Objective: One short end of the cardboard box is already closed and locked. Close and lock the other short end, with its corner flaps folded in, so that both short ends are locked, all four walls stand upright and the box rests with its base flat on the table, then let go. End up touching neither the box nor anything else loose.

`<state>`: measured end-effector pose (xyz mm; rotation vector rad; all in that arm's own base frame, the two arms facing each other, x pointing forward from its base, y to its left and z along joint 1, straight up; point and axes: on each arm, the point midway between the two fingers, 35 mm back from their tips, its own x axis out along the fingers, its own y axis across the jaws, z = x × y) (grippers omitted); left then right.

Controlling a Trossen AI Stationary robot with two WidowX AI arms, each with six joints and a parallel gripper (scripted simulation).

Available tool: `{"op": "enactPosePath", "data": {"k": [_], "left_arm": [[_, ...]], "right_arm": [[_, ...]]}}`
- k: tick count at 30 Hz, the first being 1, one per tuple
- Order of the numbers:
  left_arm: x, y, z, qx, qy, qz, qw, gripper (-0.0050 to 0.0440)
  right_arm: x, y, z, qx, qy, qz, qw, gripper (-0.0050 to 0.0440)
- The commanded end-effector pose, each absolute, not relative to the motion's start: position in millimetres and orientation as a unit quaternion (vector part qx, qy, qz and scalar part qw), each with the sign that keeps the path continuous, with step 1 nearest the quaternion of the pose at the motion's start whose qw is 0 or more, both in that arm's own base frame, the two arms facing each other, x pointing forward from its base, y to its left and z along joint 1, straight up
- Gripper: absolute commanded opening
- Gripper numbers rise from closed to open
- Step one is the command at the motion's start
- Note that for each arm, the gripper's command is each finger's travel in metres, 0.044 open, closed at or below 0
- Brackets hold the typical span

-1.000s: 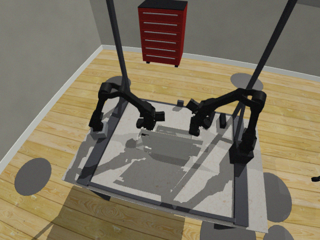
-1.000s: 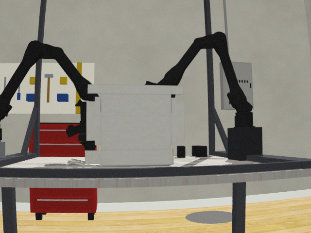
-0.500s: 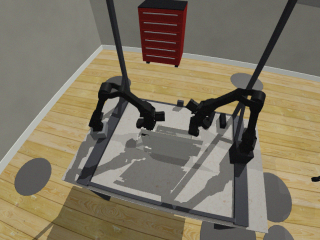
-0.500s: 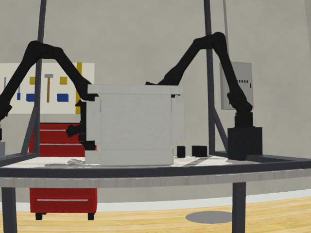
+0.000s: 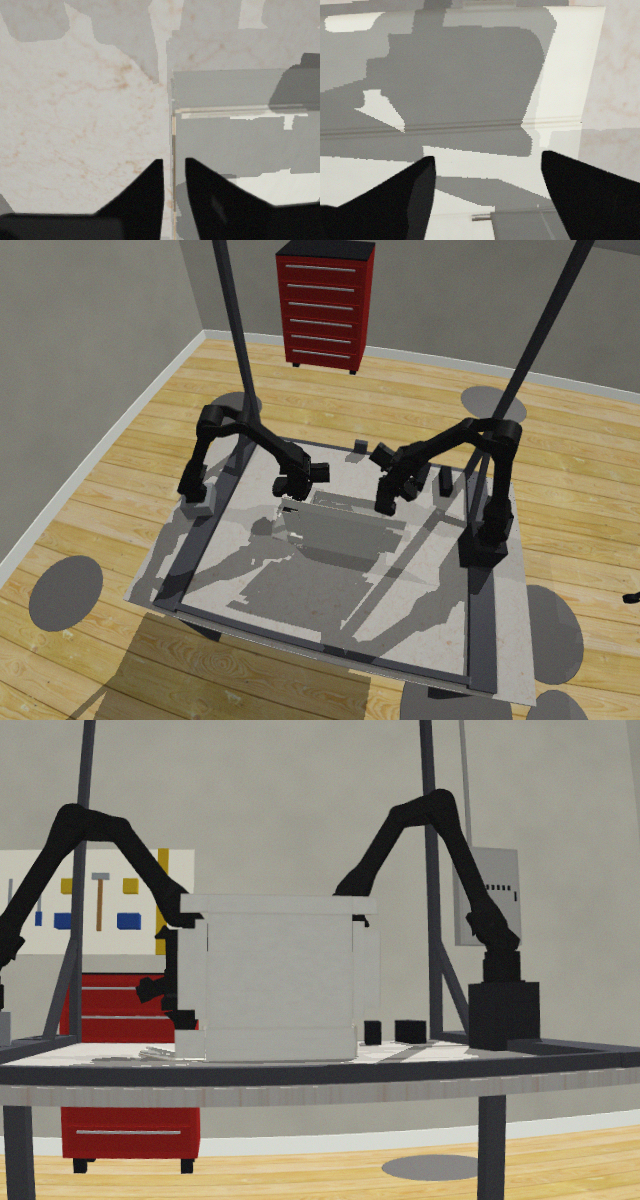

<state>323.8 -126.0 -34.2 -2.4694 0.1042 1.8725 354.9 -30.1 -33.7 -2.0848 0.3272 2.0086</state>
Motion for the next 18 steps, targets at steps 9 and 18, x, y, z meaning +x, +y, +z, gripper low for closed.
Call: {"op": "enactPosePath", "data": {"k": [9, 18], "left_arm": [[329, -128, -49, -0.800, 0.035, 0.598, 0.020, 0.0057], [330, -128, -58, -0.800, 0.035, 0.598, 0.021, 0.0057]], "right_arm": [[360, -31, -29, -0.719, 0.111, 0.676, 0.114, 0.0251], [360, -31, -36, -0.719, 0.111, 0.676, 0.114, 0.0251]]}}
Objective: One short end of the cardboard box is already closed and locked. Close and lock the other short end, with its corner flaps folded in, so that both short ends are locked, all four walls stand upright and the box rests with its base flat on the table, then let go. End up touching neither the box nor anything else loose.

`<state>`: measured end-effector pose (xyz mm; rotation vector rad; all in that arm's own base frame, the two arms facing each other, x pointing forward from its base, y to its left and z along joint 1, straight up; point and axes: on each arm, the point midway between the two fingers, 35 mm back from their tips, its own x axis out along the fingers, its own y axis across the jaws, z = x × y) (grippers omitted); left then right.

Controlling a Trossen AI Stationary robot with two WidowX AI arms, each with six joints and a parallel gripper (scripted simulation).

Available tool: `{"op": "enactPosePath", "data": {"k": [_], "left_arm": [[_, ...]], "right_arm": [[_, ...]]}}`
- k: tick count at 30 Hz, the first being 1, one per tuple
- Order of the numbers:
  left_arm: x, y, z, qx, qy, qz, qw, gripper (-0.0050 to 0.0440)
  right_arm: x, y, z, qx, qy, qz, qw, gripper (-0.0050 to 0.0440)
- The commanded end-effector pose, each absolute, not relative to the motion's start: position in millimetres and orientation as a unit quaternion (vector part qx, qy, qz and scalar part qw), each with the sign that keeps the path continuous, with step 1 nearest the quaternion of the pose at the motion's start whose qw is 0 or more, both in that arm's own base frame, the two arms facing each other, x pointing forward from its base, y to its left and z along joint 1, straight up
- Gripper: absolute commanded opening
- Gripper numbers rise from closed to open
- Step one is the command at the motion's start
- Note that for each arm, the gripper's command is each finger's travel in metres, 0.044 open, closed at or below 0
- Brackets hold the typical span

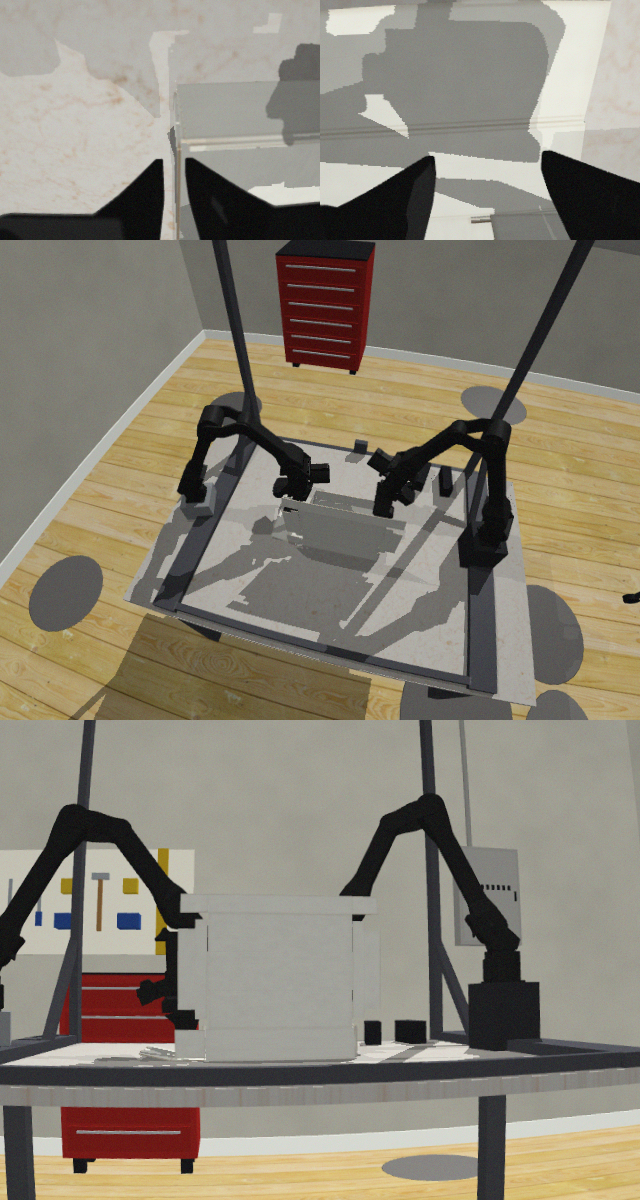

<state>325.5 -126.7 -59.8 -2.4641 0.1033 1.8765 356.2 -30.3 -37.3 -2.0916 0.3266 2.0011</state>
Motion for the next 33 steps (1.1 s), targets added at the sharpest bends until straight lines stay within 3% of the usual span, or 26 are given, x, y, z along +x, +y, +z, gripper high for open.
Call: {"op": "enactPosePath", "data": {"k": [1, 4, 33], "left_arm": [[330, -128, -58, -0.800, 0.035, 0.598, 0.021, 0.0057], [330, -128, -58, -0.800, 0.035, 0.598, 0.021, 0.0000], [330, -128, -57, -0.800, 0.035, 0.598, 0.021, 0.0000]], "right_arm": [[360, -31, -38, -0.719, 0.111, 0.676, 0.114, 0.0251], [360, -31, -43, -0.719, 0.111, 0.676, 0.114, 0.0251], [328, -27, -75, -0.719, 0.111, 0.676, 0.115, 0.0251]]}}
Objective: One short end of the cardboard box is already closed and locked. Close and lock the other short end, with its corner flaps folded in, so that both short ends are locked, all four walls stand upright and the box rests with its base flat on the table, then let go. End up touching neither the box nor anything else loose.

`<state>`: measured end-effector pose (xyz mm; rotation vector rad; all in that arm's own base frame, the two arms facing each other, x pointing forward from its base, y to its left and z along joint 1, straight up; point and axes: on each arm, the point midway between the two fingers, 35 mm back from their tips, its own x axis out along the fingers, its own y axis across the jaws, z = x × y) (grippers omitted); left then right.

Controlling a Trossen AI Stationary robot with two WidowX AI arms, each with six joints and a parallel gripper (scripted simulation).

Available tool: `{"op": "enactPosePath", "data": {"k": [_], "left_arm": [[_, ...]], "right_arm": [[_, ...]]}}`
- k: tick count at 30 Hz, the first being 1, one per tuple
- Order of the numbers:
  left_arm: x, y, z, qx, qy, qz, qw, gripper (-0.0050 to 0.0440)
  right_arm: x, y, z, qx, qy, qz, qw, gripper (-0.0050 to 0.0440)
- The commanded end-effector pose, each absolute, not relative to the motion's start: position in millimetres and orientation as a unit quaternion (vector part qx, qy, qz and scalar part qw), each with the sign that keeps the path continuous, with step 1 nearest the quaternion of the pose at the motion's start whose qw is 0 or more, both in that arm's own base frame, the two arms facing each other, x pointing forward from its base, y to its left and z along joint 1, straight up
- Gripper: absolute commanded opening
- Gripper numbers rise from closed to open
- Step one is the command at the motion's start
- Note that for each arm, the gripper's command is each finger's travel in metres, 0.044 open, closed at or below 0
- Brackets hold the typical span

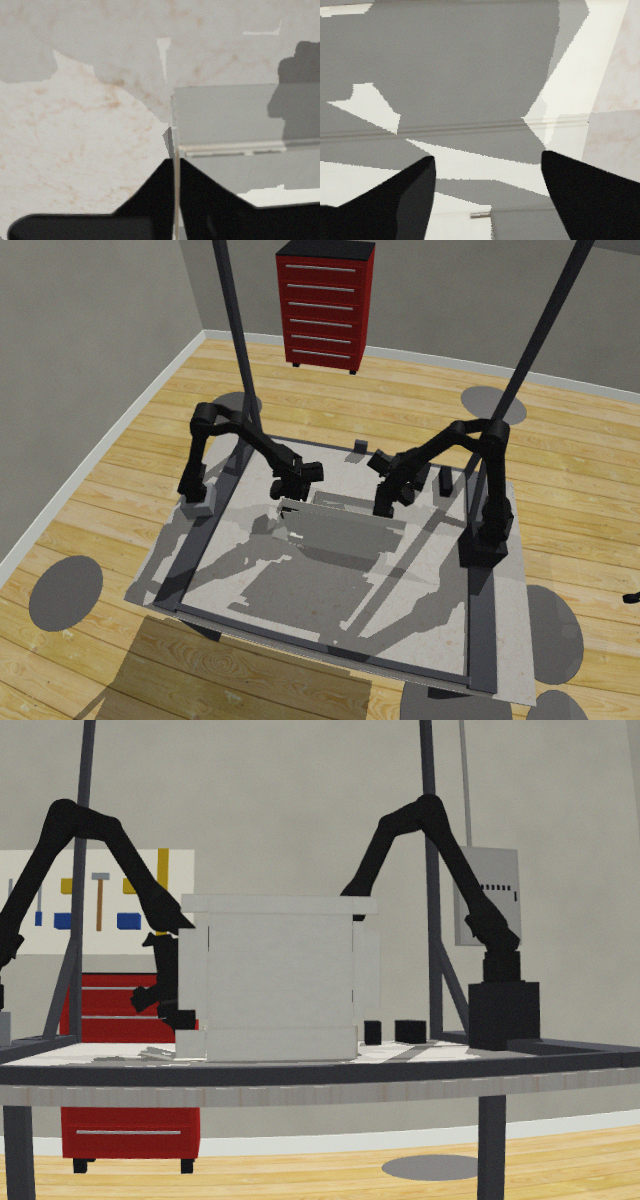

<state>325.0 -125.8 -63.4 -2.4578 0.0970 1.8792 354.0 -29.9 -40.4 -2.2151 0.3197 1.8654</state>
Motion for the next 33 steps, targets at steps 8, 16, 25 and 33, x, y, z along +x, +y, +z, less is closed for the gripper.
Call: {"op": "enactPosePath", "data": {"k": [8, 16, 25, 33], "left_arm": [[330, -128, -57, -0.800, 0.035, 0.598, 0.021, 0.0000], [330, -128, -57, -0.800, 0.035, 0.598, 0.021, 0.0000], [330, -128, -57, -0.800, 0.035, 0.598, 0.021, 0.0000], [330, -128, -57, -0.800, 0.035, 0.598, 0.021, 0.0000]], "right_arm": [[358, -23, -31, -0.759, 0.120, 0.625, 0.139, 0.0231], [359, -22, -25, -0.718, 0.230, 0.596, 0.276, 0.0191], [359, -24, -22, -0.637, 0.357, 0.538, 0.422, 0.0131], [359, -25, -20, -0.552, 0.448, 0.471, 0.522, 0.0091]]}}
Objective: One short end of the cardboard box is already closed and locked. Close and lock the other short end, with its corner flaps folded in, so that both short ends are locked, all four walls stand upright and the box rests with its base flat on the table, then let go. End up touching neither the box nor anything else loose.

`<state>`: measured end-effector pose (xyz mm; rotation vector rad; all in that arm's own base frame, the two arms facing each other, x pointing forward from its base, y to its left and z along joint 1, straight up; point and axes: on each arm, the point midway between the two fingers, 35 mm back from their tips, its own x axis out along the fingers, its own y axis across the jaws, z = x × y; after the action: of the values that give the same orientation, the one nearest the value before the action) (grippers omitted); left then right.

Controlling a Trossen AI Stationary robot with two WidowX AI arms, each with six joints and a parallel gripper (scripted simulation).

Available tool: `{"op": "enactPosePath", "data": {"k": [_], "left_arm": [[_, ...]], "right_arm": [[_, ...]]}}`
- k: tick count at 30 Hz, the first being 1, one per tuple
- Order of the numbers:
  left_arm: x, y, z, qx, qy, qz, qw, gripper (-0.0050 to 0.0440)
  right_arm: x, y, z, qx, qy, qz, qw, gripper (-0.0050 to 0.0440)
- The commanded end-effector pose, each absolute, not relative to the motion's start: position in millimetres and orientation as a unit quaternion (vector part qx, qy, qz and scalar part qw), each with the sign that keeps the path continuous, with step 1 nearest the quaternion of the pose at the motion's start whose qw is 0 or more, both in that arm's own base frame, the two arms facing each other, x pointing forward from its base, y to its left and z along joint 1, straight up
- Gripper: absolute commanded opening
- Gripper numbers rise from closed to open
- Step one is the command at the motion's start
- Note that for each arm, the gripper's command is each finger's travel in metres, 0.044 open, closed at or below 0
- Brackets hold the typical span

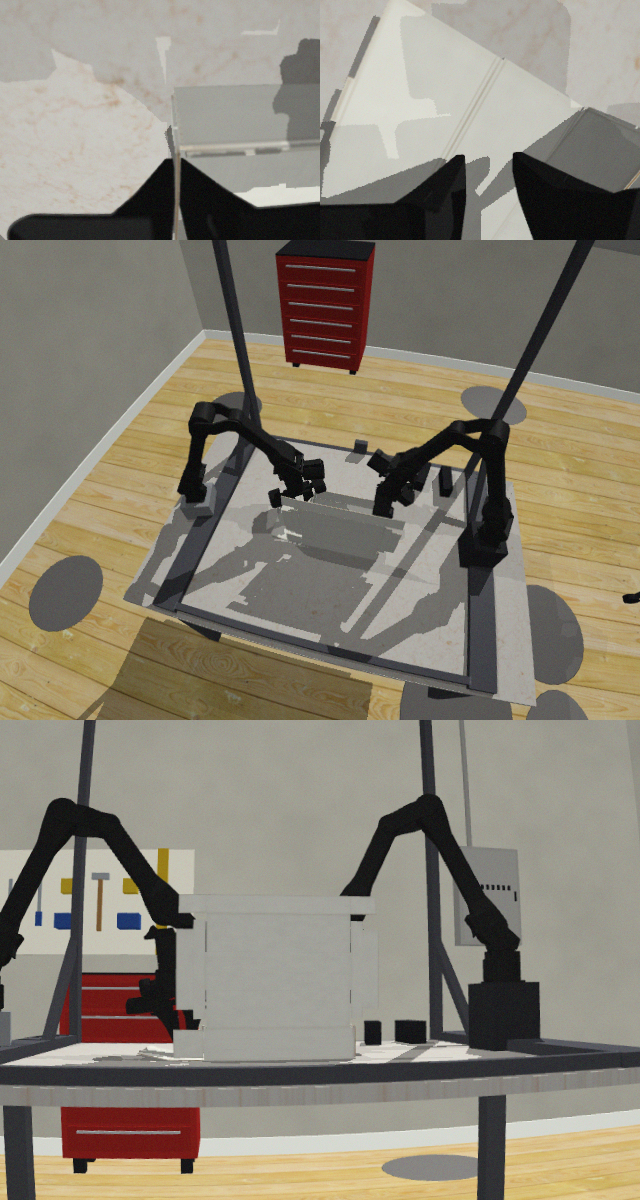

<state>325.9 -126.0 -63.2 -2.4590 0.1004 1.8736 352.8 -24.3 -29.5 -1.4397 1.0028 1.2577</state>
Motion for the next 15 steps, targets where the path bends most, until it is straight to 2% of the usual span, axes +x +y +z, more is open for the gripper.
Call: {"op": "enactPosePath", "data": {"k": [1, 15], "left_arm": [[330.2, -128.0, -57.3, -0.800, 0.035, 0.598, 0.021, 0.0000], [330.2, -128.0, -57.3, -0.800, 0.035, 0.598, 0.021, 0.0000]], "right_arm": [[359.2, -25.4, -19.3, -0.539, 0.459, 0.461, 0.535, 0.0085], [358.9, -28.0, -14.6, -0.341, 0.589, 0.298, 0.670, 0.0005]]}}
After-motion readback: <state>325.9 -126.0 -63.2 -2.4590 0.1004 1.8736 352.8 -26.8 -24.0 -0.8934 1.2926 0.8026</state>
